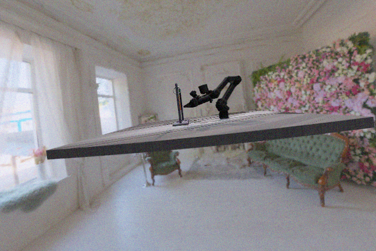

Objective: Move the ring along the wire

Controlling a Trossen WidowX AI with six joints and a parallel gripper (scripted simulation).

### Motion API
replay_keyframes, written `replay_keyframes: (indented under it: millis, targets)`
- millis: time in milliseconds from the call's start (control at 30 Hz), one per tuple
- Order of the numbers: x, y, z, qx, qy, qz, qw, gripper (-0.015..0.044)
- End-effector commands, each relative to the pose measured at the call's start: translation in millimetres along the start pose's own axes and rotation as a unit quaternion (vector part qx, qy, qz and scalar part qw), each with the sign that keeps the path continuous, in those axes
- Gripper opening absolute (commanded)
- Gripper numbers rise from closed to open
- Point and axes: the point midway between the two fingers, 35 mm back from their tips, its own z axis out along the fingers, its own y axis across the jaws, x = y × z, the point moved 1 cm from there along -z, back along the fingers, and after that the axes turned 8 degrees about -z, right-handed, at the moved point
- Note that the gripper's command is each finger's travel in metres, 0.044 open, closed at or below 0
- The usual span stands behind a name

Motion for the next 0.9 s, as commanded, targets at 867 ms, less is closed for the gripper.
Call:
replay_keyframes:
  millis: [867]
  targets:
    - [-3, 1, -24, 0.000, -0.001, 0.001, 1.000, 0.0317]
